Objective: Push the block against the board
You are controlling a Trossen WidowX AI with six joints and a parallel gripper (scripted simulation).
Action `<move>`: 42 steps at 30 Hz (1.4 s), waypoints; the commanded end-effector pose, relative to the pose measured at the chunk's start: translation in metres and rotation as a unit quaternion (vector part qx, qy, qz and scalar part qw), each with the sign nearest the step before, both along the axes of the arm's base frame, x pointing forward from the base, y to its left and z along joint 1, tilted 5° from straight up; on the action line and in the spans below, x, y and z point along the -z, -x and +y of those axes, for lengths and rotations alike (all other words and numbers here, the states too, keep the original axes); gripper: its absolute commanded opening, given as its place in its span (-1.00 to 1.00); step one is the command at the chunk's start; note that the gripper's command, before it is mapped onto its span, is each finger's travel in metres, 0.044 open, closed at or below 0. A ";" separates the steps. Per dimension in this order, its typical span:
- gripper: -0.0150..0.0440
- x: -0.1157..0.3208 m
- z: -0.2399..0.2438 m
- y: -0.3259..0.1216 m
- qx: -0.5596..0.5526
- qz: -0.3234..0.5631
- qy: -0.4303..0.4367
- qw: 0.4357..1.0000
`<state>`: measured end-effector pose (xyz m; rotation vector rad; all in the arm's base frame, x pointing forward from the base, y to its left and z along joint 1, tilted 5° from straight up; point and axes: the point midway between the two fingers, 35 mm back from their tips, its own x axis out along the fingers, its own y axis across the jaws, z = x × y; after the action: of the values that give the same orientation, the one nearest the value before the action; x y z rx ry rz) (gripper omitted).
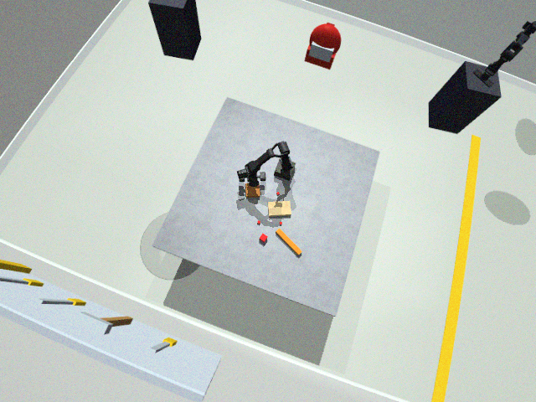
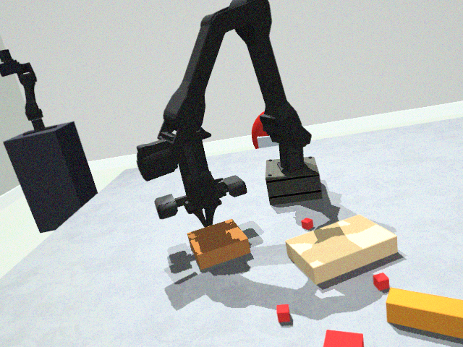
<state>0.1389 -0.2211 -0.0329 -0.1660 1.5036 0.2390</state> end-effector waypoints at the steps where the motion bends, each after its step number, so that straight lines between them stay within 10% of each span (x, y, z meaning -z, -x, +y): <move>1: -0.49 0.000 0.000 -0.004 0.002 -0.002 -0.001 1.000; 42: -0.49 -0.002 0.003 -0.031 0.002 -0.003 0.000 1.000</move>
<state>0.1657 -0.2193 -0.0308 -0.1681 1.5016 0.2336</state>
